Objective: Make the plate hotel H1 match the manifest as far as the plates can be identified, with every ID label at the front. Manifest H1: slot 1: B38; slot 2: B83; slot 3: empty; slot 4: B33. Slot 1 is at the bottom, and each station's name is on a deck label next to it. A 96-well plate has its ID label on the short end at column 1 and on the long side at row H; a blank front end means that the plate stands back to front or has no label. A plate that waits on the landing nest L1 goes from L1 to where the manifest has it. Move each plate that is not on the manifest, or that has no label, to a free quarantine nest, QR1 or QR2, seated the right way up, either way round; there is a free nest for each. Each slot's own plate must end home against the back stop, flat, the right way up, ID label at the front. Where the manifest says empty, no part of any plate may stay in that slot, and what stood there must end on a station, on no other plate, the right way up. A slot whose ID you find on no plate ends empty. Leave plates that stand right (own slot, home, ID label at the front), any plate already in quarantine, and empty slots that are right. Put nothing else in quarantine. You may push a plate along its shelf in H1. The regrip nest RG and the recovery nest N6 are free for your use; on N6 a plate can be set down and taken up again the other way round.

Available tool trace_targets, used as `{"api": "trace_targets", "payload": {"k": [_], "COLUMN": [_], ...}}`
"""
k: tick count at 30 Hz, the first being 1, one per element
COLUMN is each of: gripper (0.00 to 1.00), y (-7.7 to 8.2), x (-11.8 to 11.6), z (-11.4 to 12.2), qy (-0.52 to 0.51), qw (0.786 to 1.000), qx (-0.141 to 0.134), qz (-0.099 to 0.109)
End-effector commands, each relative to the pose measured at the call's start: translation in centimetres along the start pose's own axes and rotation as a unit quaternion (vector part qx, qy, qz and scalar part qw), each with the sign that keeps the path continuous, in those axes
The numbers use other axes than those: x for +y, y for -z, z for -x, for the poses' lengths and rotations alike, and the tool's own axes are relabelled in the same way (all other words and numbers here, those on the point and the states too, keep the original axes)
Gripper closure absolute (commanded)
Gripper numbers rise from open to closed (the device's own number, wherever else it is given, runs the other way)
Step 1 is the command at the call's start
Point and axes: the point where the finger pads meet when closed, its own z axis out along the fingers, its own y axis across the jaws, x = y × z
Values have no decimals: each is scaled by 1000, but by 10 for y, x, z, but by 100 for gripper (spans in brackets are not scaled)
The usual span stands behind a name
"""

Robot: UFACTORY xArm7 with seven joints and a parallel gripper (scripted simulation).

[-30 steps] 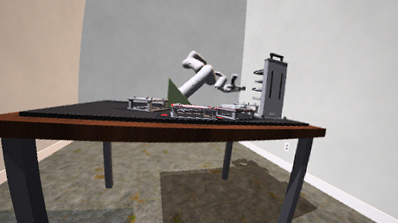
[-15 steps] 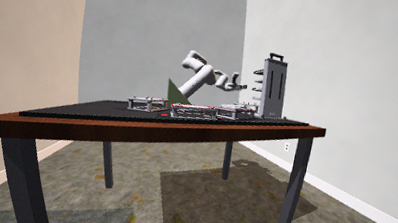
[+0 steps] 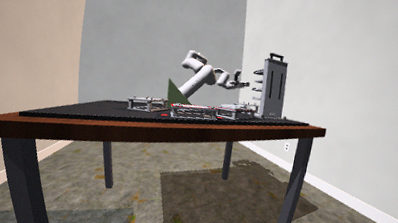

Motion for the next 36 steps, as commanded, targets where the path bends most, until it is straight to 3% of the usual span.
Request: {"api": "trace_targets", "payload": {"k": [1, 36], "gripper": [0, 0], "y": [-6, -75], "x": [-1, -1], "z": [-4, -45], "qy": [-1, -1], "qw": [1000, 1000], "qx": [-1, -1], "qz": [0, 0]}}
